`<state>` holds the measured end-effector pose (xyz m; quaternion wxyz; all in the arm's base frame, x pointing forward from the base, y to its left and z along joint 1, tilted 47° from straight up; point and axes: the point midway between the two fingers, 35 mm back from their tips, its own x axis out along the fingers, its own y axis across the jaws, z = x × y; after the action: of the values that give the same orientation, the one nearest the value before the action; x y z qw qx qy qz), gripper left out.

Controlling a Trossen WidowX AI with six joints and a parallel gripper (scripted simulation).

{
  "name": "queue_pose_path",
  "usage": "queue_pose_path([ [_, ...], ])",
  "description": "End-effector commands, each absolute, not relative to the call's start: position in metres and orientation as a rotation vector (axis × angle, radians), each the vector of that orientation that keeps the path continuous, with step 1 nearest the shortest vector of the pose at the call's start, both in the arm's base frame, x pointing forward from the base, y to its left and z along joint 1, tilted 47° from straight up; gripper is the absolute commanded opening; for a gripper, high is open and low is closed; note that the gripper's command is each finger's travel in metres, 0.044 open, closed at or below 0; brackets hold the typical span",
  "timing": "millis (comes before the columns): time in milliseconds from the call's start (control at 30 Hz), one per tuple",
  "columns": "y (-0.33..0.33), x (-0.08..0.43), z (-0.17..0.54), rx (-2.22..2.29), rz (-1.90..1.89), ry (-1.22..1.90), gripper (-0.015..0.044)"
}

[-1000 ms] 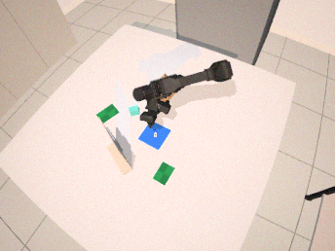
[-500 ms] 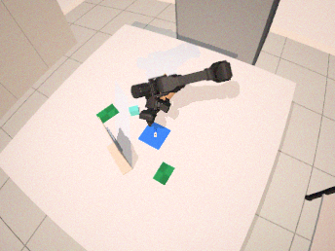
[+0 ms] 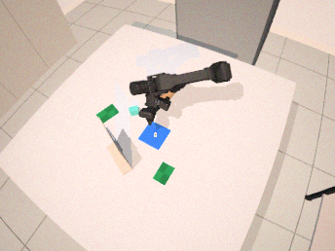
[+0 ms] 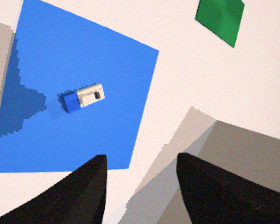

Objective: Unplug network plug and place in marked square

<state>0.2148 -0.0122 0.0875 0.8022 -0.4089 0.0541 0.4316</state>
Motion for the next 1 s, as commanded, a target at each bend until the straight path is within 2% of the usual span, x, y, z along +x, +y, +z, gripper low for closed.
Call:
queue_pose_path([
  [0, -0.015, 0.214, 0.091, -0.877, 0.923, 0.110, 0.0156],
  [967, -0.029, 0.209, 0.111, -0.867, 0.914, 0.097, 0.0156],
])
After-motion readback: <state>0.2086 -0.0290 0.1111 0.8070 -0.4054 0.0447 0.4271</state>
